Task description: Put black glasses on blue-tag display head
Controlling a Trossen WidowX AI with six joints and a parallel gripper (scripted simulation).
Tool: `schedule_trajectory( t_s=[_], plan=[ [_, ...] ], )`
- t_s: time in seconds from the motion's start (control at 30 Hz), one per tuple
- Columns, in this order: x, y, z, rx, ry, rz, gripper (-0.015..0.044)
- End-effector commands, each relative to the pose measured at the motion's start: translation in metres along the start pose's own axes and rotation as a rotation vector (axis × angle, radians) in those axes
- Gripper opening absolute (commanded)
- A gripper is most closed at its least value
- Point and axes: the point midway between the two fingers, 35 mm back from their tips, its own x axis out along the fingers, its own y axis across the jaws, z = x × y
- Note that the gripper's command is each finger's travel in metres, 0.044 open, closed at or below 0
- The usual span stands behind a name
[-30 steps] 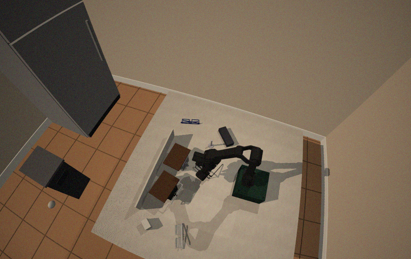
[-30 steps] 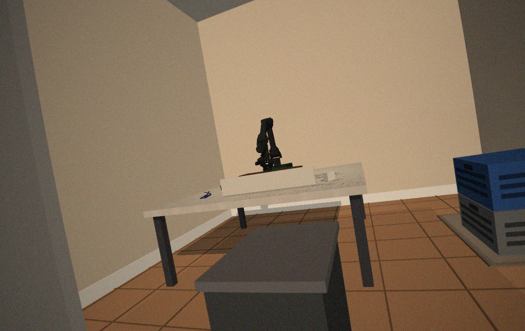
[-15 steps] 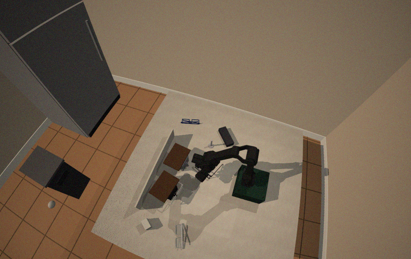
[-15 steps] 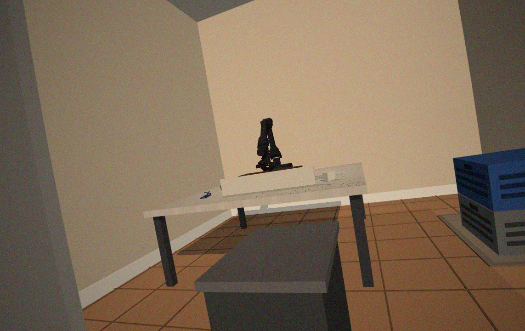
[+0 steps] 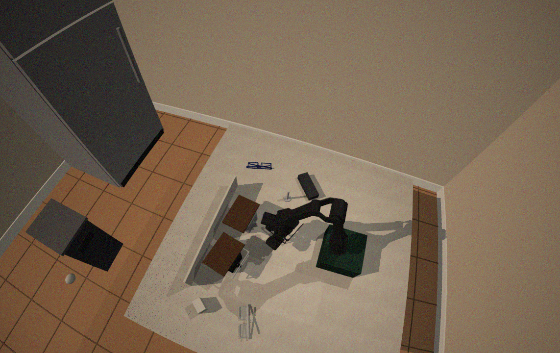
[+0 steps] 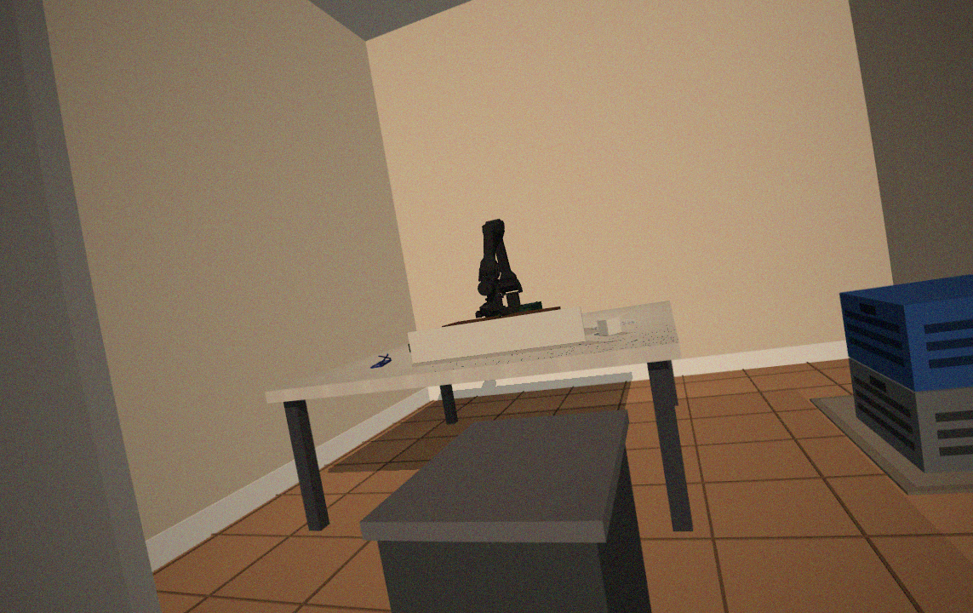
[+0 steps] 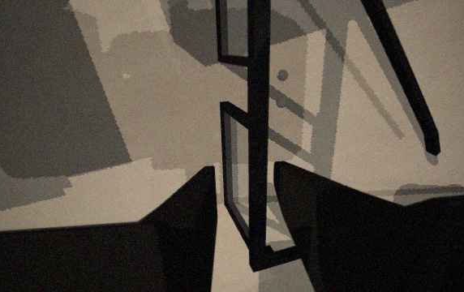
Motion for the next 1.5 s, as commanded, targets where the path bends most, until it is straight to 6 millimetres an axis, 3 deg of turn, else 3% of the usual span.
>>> schedule_trajectory(
  t_s=[0.0, 0.43, 0.47, 0.93, 1.1, 1.23, 1.47],
  plan=[
    [0.009, 0.000, -0.003, 0.005, 0.007, 0.000, 0.0120],
    [0.010, -0.004, -0.003, 0.005, 0.007, 0.000, 0.0120],
    [0.009, -0.002, -0.003, 0.006, 0.007, -0.003, 0.0094],
    [0.009, -0.002, -0.003, 0.006, 0.007, -0.003, 0.0000],
    [0.008, -0.002, -0.003, 0.006, 0.007, -0.003, 0.0000],
    [-0.005, -0.002, 0.000, 0.006, 0.007, -0.003, 0.0000],
    [-0.050, -0.001, 0.003, 0.006, 0.006, -0.001, 0.0000]
  ],
)
